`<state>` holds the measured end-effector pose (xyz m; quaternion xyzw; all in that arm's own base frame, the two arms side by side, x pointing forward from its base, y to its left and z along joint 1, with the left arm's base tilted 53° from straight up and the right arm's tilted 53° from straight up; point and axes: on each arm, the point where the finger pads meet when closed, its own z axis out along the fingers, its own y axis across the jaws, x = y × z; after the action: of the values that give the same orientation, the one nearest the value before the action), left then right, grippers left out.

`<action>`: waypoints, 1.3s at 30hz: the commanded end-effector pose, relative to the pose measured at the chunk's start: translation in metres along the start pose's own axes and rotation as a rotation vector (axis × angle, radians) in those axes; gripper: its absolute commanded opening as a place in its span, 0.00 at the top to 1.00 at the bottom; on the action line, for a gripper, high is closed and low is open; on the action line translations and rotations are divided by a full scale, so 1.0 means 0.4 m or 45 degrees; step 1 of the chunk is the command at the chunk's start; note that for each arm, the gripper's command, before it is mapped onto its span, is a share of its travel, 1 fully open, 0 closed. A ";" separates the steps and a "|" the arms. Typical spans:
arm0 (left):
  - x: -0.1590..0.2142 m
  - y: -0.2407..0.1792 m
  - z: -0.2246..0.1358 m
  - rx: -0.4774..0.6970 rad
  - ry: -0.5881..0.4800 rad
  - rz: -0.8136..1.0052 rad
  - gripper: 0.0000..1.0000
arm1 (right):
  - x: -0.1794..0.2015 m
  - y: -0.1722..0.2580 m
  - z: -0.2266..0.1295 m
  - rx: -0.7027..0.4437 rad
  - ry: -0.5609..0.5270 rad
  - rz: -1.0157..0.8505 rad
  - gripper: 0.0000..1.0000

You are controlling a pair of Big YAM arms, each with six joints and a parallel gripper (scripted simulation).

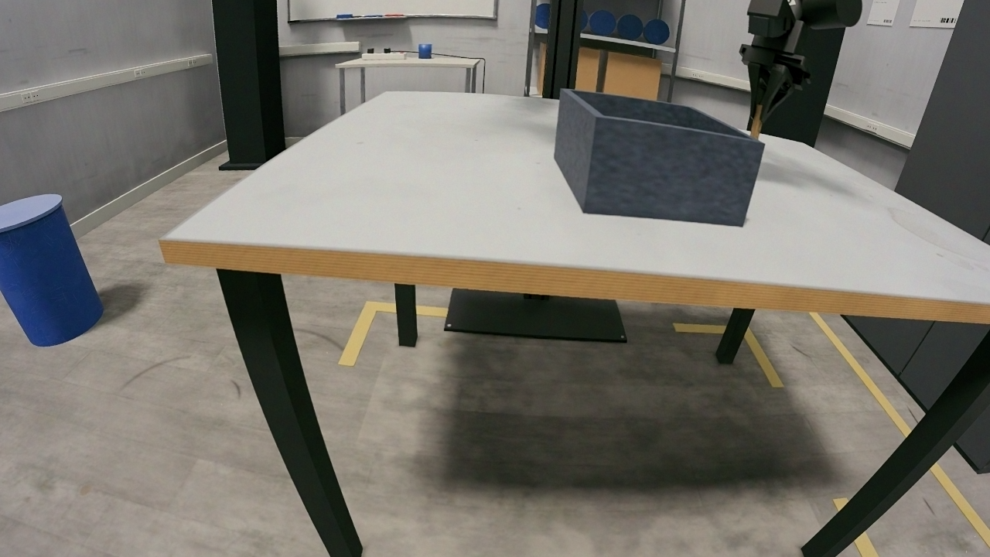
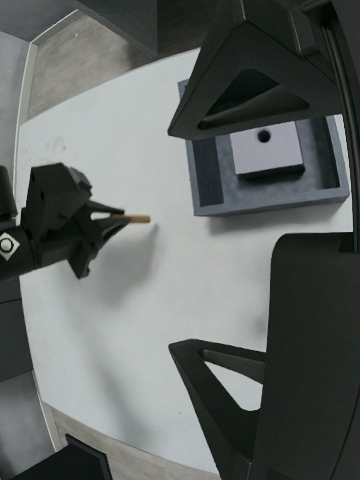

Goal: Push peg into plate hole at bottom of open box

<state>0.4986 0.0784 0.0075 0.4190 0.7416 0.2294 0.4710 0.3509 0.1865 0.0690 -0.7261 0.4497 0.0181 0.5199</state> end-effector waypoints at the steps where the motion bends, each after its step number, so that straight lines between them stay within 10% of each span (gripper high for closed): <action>1: -0.046 0.013 0.008 0.017 -0.006 -0.048 0.93 | 0.010 0.022 -0.021 -0.014 0.037 0.143 0.00; 13: -0.468 0.277 -0.086 -0.070 0.102 -0.148 0.93 | -0.021 -0.180 -0.230 0.233 0.253 0.174 0.00; 21: -0.620 0.042 -0.023 0.028 0.023 -0.236 0.93 | -0.053 -0.217 -0.302 0.314 0.301 0.142 0.00; 39: -0.555 -0.109 0.057 0.000 -0.009 0.015 0.93 | -0.069 -0.239 -0.327 0.344 0.317 0.121 0.00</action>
<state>0.5449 -0.1315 0.0703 0.4249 0.7453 0.2252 0.4618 0.3352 0.1112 0.2029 -0.6282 0.5432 -0.1005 0.5479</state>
